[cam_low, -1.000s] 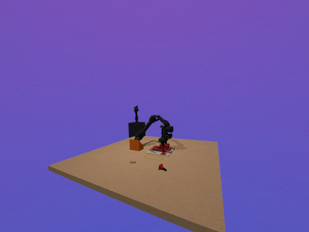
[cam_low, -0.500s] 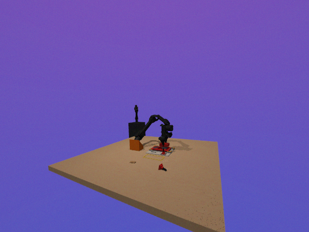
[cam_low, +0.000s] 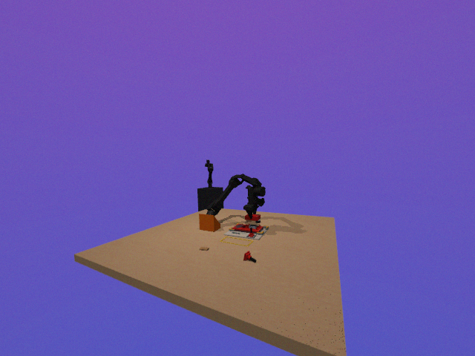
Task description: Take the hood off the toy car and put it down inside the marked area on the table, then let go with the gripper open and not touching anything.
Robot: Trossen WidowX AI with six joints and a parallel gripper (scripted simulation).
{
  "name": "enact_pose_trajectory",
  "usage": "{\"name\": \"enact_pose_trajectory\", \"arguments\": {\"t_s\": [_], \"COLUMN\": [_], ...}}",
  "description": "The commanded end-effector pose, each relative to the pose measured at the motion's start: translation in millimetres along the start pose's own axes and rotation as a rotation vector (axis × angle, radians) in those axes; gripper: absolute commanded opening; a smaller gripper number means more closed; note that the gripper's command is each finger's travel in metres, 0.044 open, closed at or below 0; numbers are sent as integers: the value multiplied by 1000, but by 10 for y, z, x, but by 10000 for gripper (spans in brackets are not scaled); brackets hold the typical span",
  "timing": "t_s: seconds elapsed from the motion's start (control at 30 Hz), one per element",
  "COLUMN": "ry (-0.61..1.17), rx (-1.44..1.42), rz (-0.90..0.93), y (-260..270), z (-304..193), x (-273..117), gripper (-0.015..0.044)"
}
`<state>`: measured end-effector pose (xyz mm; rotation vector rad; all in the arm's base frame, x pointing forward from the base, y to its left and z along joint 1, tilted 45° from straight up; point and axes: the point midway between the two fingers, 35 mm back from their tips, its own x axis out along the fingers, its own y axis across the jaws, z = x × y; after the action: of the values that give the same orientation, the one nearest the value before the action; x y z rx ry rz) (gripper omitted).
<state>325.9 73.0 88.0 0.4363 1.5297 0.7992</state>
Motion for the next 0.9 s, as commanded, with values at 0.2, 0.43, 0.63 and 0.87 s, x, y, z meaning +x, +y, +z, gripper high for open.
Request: {"name": "enact_pose_trajectory", "arguments": {"t_s": [0.2,0.43,0.63,0.87], "ry": [-1,0,2,4], "rx": [10,10,9,6], "rz": [-19,-24,-23,-17], "y": [-601,-1023,-1379,-1779], "z": [7,-49,-138,-286], "x": [-58,-89,-103,-102], "gripper": [0,0,0,0]}}
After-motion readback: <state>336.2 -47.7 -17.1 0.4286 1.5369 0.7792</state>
